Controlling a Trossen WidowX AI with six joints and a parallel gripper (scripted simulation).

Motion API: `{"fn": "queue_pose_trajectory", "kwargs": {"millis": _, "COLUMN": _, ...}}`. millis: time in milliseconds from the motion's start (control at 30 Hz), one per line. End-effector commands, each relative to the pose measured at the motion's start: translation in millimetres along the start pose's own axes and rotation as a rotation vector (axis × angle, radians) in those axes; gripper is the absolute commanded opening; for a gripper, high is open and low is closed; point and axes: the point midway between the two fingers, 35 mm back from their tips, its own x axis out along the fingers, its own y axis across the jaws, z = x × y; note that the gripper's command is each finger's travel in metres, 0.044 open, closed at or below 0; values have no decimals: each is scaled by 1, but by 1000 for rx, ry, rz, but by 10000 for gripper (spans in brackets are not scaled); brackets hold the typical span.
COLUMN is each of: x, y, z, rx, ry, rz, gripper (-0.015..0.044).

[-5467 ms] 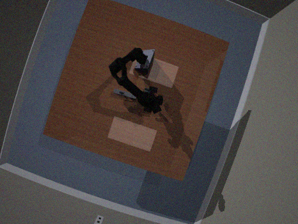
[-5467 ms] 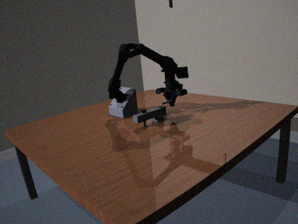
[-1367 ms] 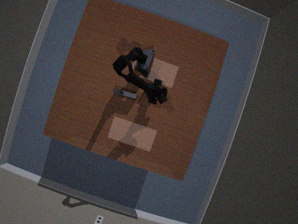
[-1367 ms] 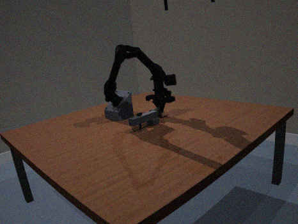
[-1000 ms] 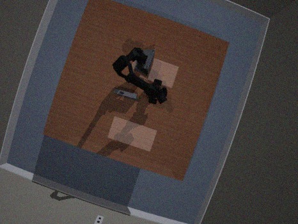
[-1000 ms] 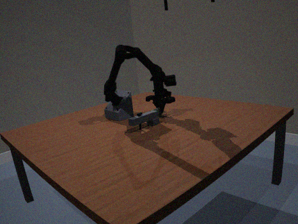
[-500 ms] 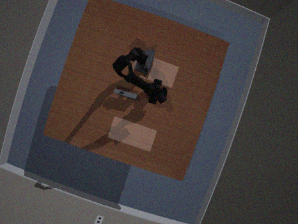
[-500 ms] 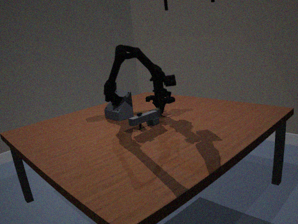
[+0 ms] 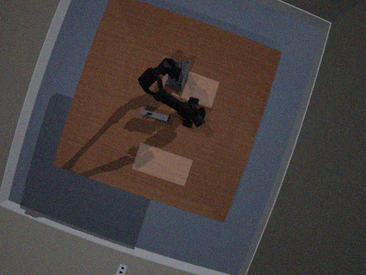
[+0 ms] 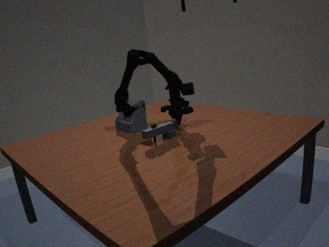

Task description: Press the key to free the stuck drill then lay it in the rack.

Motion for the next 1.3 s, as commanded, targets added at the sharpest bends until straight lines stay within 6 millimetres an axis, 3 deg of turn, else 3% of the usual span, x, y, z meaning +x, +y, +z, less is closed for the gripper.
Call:
{"fn": "queue_pose_trajectory", "kwargs": {"millis": 0, "x": 6, "y": 0, "z": -6, "rx": 4, "ry": 14, "rz": 7, "gripper": 0}}
{"fn": "queue_pose_trajectory", "kwargs": {"millis": 1267, "x": 6, "y": 0, "z": -6, "rx": 4, "ry": 14, "rz": 7, "gripper": 0}}
